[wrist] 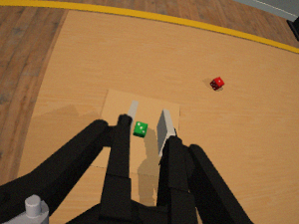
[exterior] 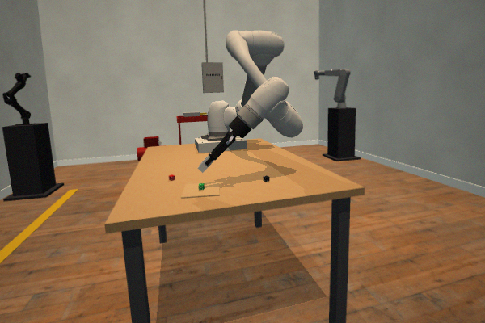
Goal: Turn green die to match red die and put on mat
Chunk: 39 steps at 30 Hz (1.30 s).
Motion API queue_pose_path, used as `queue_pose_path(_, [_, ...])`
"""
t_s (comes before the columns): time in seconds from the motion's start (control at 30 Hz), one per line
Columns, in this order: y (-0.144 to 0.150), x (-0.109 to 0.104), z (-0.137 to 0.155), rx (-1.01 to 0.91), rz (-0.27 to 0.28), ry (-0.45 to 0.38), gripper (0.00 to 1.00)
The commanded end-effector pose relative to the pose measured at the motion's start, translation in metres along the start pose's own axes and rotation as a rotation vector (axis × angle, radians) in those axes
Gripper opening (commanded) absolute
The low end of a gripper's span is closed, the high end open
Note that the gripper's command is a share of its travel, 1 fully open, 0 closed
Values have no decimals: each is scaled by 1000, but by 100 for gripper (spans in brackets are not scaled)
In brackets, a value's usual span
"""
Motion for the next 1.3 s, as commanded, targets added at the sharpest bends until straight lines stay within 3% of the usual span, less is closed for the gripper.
queue_pose_path(0.0, [0, 0, 0, 0, 0, 0, 29])
queue_pose_path(0.57, [0, 4, 4, 0, 0, 0, 29])
queue_pose_path(1.27, [-1, 27, 27, 0, 0, 0, 29])
Point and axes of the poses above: the point where the finger pads meet when closed, its own x axis out along the fingers, its own y axis across the jaws, z = x × y, the point moved 2 cm from there along -x, back along the fingers, and after that the axes turned 2 degrees about -x, right-handed, at the moved point
